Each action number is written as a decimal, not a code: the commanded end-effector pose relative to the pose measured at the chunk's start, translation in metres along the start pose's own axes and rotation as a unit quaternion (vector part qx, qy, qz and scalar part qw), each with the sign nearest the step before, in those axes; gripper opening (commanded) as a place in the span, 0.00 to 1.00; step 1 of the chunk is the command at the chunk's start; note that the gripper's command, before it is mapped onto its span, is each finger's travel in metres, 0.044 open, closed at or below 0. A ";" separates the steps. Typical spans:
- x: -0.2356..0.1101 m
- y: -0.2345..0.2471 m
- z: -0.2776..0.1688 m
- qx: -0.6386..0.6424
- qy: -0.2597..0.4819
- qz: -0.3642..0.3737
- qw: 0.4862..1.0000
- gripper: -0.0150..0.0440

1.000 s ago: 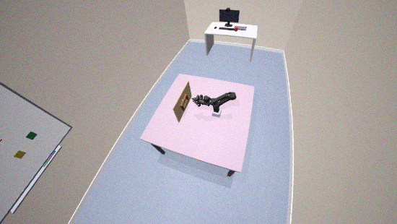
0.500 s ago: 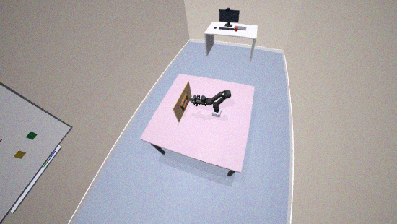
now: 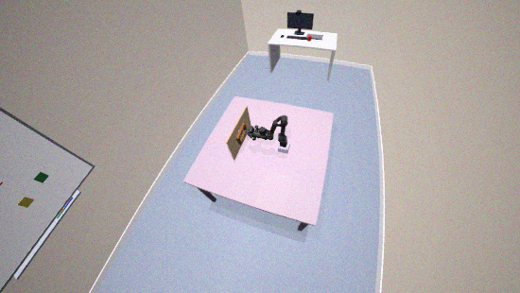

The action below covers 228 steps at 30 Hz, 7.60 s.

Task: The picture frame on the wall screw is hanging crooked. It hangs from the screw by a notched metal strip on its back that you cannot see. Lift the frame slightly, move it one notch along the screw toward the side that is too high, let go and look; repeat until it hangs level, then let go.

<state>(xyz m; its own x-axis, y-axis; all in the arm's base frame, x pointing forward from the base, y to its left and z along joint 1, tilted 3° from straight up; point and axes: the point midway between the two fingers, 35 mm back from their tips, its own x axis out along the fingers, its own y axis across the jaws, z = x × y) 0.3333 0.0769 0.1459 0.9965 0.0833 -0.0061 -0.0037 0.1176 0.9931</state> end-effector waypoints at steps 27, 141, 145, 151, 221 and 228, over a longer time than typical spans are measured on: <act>0.031 -0.001 0.000 0.002 0.001 0.002 1.000 0.69; 0.042 0.013 0.000 0.002 0.001 0.003 1.000 0.25; 0.042 0.013 0.000 0.002 0.001 0.003 1.000 0.25; 0.042 0.012 0.000 0.002 0.001 0.003 1.000 0.25; 0.042 0.012 0.003 0.002 0.001 0.003 1.000 0.25; 0.042 0.012 0.005 0.002 0.001 0.003 1.000 0.25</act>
<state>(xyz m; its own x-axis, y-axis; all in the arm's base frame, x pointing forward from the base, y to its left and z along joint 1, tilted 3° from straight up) 0.3753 0.0780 0.1534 0.9964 0.0835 -0.0161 0.0060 0.1197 0.9928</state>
